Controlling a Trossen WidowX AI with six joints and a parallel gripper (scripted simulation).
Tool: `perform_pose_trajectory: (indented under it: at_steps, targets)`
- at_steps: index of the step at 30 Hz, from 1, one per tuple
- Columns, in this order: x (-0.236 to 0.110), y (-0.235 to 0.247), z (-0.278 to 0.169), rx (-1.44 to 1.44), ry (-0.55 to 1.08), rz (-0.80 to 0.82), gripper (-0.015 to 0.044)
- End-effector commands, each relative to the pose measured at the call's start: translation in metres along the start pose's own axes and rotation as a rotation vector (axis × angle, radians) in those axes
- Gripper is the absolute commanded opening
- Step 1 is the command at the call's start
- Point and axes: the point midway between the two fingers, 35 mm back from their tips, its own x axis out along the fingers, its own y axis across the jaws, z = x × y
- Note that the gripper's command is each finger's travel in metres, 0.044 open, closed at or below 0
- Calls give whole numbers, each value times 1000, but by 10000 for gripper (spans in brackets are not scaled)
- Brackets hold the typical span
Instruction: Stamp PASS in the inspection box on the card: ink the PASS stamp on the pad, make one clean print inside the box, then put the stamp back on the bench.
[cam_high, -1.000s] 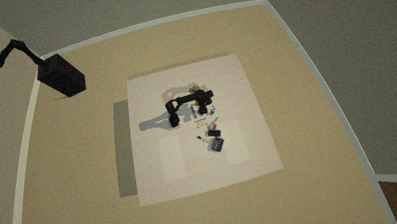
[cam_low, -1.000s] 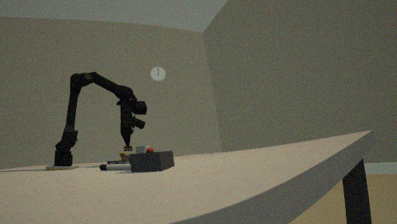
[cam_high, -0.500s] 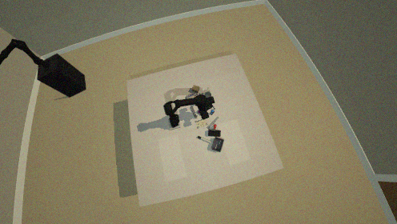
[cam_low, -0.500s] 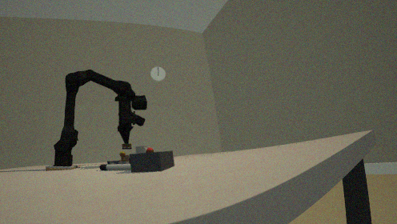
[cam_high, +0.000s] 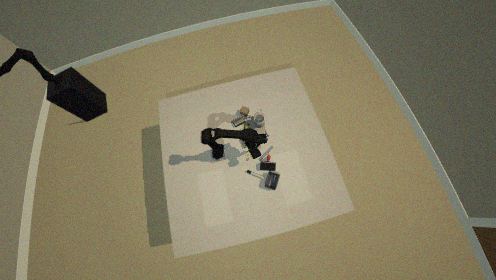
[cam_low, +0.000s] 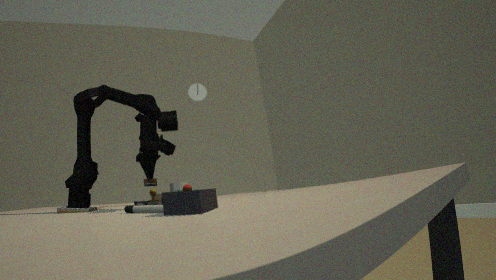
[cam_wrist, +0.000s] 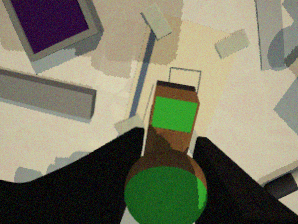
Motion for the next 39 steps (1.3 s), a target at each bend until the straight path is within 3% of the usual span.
perform_pose_trajectory:
  at_steps: [1,39]
  targets:
    - [1,-10,-12,-39,-4,2,0]
    - [23,-12,-12,-46,-8,2,0]
